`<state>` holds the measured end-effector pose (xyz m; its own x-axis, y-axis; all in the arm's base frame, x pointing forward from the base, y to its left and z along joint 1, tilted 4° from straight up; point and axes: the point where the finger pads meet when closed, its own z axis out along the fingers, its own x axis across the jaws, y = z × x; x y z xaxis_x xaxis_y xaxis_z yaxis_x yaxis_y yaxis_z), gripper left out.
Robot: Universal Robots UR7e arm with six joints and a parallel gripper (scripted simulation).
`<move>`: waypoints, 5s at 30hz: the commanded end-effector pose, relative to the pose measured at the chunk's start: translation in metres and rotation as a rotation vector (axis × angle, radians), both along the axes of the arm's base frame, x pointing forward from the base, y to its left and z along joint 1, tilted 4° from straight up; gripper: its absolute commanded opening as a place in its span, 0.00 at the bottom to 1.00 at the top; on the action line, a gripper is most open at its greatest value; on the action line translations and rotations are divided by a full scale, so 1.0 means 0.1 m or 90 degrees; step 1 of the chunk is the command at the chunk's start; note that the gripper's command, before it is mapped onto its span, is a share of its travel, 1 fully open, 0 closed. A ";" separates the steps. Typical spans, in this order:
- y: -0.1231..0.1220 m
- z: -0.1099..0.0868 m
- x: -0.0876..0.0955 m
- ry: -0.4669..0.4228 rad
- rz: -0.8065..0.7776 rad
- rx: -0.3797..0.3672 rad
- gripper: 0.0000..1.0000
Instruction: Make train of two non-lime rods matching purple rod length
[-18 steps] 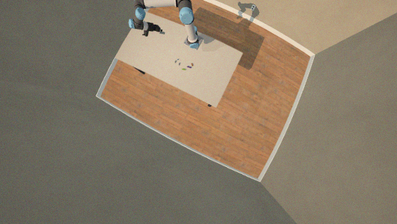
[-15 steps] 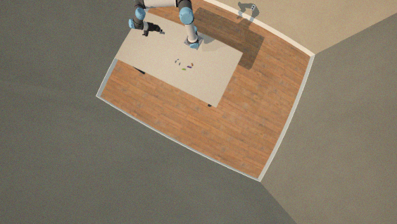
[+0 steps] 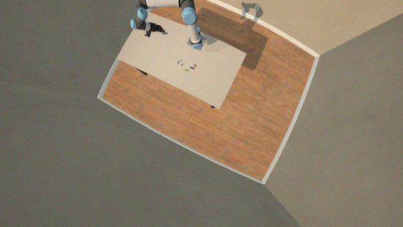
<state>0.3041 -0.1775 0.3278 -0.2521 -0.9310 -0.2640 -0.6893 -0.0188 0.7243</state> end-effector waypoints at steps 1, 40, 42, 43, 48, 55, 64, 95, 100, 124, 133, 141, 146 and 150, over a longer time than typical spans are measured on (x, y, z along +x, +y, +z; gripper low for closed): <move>0.00 0.00 0.00 -0.001 0.000 -0.001 1.00; 0.90 -1.88 0.66 -0.284 0.092 -0.105 1.00; 1.01 -2.02 0.68 -0.313 0.102 -0.111 1.00; 1.06 -2.08 0.69 -0.327 0.107 -0.114 1.00; 1.33 -2.37 0.71 -0.393 0.132 -0.125 1.00; 1.56 -2.58 0.69 -0.448 0.153 -0.132 1.00; 1.82 -2.77 0.64 -0.508 0.177 -0.137 1.00; 1.88 -2.81 0.62 -0.521 0.182 -0.138 1.00; 1.88 -2.81 0.62 -0.521 0.182 -0.138 1.00; 1.88 -2.81 0.62 -0.521 0.182 -0.138 1.00; 1.88 -2.81 0.62 -0.521 0.182 -0.138 1.00; 1.88 -2.81 0.62 -0.521 0.182 -0.138 1.00; 1.88 -2.81 0.62 -0.521 0.182 -0.138 1.00; 1.88 -2.81 0.62 -0.521 0.182 -0.138 1.00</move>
<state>0.3654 0.0103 0.0466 0.1881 -0.9796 -0.0702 -0.9817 -0.1896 0.0157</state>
